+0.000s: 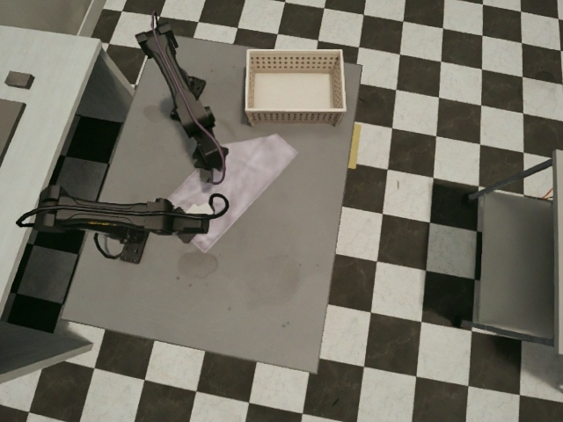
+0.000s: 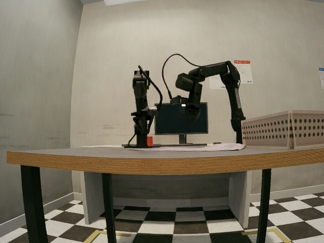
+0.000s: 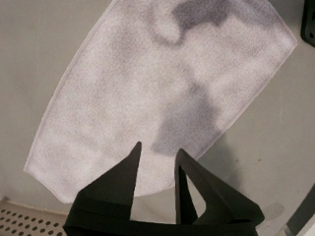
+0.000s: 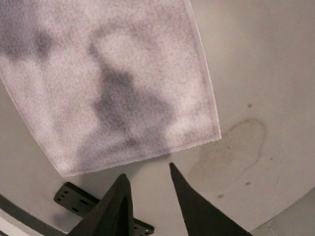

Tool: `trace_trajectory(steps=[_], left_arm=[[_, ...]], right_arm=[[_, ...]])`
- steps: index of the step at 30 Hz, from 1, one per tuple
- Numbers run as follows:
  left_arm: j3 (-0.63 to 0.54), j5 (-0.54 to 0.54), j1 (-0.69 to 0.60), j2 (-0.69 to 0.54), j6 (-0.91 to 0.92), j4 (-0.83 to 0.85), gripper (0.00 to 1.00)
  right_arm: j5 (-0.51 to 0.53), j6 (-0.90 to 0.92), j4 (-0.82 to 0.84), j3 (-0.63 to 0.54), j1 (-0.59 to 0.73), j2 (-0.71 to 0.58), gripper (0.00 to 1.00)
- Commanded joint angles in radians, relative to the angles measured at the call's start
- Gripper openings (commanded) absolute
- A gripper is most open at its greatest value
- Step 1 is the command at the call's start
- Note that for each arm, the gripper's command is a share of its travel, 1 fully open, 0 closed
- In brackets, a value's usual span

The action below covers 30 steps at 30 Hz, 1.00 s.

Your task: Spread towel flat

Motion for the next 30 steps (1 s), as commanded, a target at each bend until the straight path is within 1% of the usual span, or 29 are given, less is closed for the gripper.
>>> trace_trajectory(steps=[1, 6, 8, 9, 11, 12, 13, 18, 23, 28, 29, 30], left_arm=[[-0.007, -0.004, -0.074, 0.014, 0.062, 0.024, 0.34], [0.022, -0.014, -0.186, 0.051, 0.116, 0.036, 0.34], [0.029, -0.016, -0.229, 0.071, 0.140, 0.023, 0.34], [0.034, -0.016, -0.251, 0.083, 0.151, 0.021, 0.34], [0.034, -0.016, -0.251, 0.083, 0.151, 0.021, 0.34], [0.047, -0.016, -0.273, 0.100, 0.163, 0.015, 0.34], [0.052, -0.019, -0.295, 0.110, 0.169, 0.028, 0.34], [0.057, -0.030, -0.401, 0.149, 0.051, 0.078, 0.34], [0.087, -0.042, -0.502, 0.206, -0.047, 0.113, 0.34], [0.098, -0.046, -0.492, 0.216, -0.051, 0.110, 0.34], [0.098, -0.047, -0.484, 0.181, -0.052, 0.085, 0.34], [0.098, -0.047, -0.484, 0.181, -0.052, 0.085, 0.34]], right_arm=[[-0.023, -0.146, 0.094, 0.033, -0.074, 0.071, 0.34], [-0.028, -0.249, 0.169, 0.073, -0.174, 0.201, 0.34], [-0.034, -0.260, 0.178, 0.083, -0.182, 0.224, 0.34], [-0.037, -0.261, 0.179, 0.085, -0.183, 0.229, 0.34], [-0.037, -0.261, 0.179, 0.085, -0.183, 0.229, 0.34], [-0.040, -0.264, 0.181, 0.086, -0.164, 0.198, 0.34], [-0.041, -0.264, 0.182, 0.086, -0.164, 0.198, 0.34], [-0.042, -0.265, 0.183, 0.087, -0.171, 0.212, 0.34], [-0.043, -0.264, 0.184, 0.087, -0.171, 0.210, 0.34], [-0.043, -0.262, 0.184, 0.087, -0.171, 0.210, 0.34], [-0.043, -0.262, 0.184, 0.087, -0.171, 0.210, 0.34], [-0.043, -0.262, 0.184, 0.087, -0.171, 0.210, 0.34]])
